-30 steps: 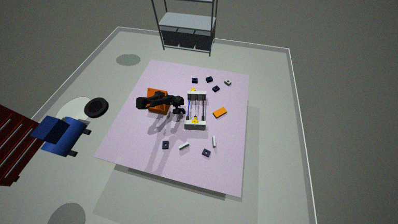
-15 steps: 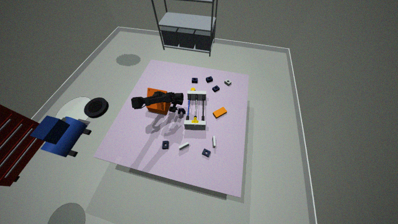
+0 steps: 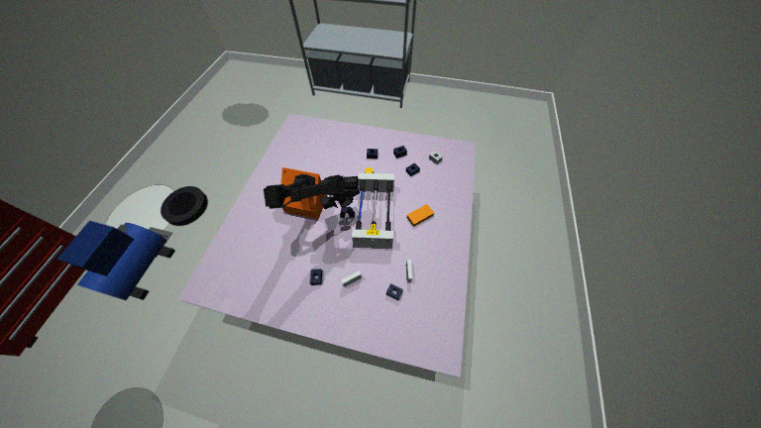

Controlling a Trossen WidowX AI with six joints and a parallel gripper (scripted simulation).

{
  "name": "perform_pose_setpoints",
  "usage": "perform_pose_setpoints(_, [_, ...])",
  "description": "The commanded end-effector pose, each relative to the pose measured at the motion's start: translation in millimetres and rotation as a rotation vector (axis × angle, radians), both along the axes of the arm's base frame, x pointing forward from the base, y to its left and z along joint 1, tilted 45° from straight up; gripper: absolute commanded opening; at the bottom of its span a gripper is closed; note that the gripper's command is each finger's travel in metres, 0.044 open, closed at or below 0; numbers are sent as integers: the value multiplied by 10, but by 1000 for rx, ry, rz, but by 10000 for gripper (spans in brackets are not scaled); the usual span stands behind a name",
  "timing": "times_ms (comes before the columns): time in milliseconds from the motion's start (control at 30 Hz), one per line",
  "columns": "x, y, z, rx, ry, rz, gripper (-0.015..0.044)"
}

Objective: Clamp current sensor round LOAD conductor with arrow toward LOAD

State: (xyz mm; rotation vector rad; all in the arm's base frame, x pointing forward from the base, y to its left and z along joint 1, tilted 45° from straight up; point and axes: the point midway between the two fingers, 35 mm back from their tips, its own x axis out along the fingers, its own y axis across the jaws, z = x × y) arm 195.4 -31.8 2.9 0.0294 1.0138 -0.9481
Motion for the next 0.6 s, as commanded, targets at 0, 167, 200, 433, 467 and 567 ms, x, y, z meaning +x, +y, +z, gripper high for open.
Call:
perform_pose_setpoints(0, [93,25,-13,29,-270,-385,320])
perform_pose_setpoints(167, [105,-7,-54,31,-269,-385,320])
perform_pose_setpoints(200, [109,-17,-66,31,-269,-385,320])
perform_pose_setpoints(433, [131,-91,-153,33,-269,-385,320])
perform_pose_setpoints(467, [133,-102,-166,33,-269,-385,320])
perform_pose_setpoints(567, [140,-135,-202,33,-268,-385,320])
